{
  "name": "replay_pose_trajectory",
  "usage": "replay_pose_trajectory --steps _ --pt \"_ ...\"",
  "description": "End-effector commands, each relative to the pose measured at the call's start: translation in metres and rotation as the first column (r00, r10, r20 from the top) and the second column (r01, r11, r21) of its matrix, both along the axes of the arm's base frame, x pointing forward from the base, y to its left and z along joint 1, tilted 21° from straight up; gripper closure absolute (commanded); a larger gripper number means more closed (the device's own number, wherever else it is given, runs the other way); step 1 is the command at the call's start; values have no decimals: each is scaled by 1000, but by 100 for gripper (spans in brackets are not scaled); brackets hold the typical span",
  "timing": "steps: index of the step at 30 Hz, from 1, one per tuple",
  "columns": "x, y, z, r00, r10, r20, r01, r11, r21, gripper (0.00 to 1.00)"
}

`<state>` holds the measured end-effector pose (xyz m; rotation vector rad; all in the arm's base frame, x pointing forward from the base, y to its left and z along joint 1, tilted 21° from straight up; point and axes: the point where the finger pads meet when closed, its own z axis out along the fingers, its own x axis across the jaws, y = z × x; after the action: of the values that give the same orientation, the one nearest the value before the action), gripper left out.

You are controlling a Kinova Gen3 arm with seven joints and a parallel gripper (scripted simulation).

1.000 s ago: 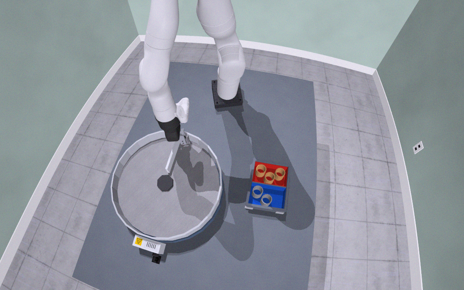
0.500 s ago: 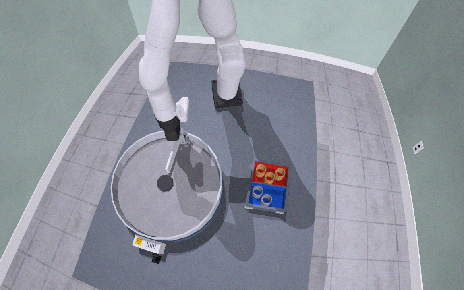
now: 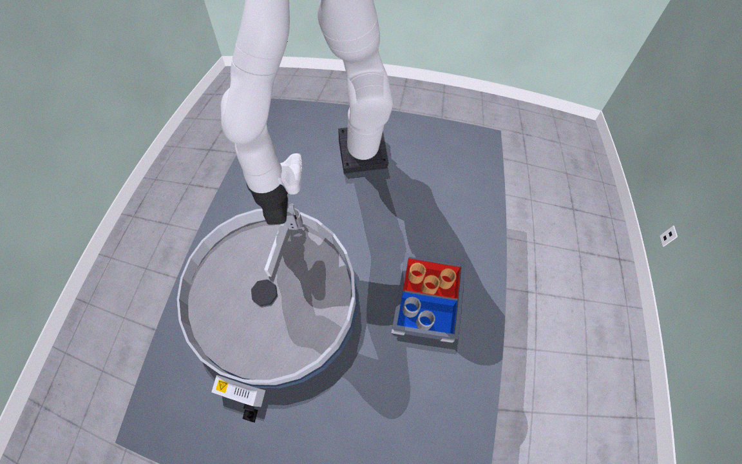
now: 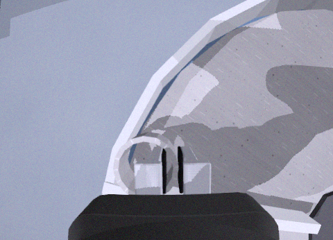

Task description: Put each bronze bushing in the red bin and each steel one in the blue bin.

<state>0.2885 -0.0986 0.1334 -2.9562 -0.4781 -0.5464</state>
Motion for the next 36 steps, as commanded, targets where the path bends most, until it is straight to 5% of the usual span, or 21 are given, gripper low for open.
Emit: replay_pose_trajectory --steps 1,36 --pt "0 -1 1 1000 -2 1 2 1000 -3 100" --pt "-3 -3 9 1000 -2 1 2 1000 -4 100"
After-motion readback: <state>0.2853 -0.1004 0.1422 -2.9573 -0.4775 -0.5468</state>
